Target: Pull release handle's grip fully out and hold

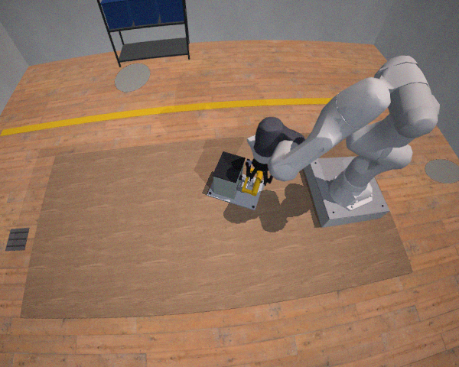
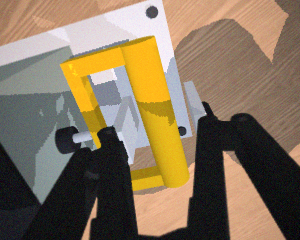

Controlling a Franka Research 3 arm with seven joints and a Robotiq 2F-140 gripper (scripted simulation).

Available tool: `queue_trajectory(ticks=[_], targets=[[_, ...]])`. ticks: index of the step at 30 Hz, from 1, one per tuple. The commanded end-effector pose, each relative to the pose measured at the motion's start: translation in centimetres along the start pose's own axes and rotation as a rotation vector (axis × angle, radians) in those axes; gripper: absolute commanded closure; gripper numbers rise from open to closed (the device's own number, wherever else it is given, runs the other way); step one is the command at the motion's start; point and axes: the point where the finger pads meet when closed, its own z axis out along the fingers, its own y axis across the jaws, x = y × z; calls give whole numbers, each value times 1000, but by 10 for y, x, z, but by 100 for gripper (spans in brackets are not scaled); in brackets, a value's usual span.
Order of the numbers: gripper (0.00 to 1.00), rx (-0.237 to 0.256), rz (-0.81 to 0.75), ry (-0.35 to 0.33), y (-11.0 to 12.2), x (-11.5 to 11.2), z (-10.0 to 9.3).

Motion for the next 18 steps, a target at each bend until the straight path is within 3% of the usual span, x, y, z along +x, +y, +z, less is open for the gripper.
queue_trajectory(ticks=[1, 17, 18], targets=[[68, 4, -7, -1, -2, -1, -1], [68, 4, -7, -1, -2, -1, -1], [100, 4, -7, -1, -2, -1, -1]])
